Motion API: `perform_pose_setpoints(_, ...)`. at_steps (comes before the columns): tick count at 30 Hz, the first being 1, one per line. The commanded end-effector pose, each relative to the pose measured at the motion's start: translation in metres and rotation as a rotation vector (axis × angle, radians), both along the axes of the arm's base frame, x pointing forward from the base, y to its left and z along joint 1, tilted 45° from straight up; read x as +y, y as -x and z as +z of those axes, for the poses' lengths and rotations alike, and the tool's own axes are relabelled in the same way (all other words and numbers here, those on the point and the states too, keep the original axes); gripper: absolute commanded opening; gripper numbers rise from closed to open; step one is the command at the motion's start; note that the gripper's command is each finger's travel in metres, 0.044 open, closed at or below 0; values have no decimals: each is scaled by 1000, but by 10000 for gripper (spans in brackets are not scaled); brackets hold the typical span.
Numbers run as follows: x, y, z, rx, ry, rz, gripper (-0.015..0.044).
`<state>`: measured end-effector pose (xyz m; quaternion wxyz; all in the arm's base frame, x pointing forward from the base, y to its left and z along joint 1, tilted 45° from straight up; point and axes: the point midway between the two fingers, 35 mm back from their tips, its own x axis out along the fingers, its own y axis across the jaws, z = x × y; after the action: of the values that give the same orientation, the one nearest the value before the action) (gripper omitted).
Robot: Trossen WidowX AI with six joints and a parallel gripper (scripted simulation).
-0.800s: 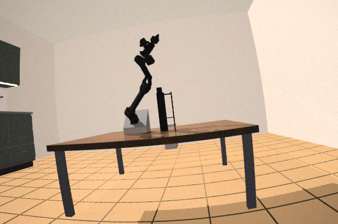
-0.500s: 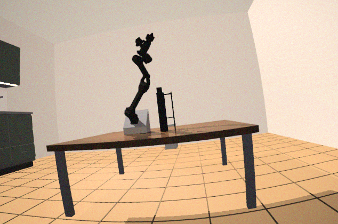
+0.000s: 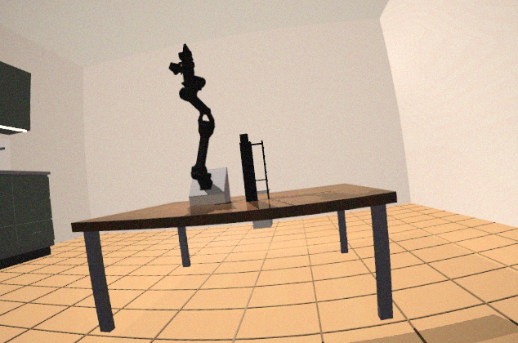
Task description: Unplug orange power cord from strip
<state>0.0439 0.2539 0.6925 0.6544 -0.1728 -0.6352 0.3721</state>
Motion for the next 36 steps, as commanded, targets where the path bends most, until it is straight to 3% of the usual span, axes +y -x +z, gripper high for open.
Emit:
perform_pose_setpoints(1, -54, 43, 26, -110, -166, 38, 160)
perform_pose_setpoints(9, -157, 89, 53, -230, -476, 84, 160)
perform_pose_setpoints(18, -281, 90, 60, -245, -836, 86, 160)
perform_pose_setpoints(26, -391, 45, 44, -146, -1165, 30, 160)
perform_pose_setpoints(36, -492, -61, -7, 132, -1500, -118, 160)
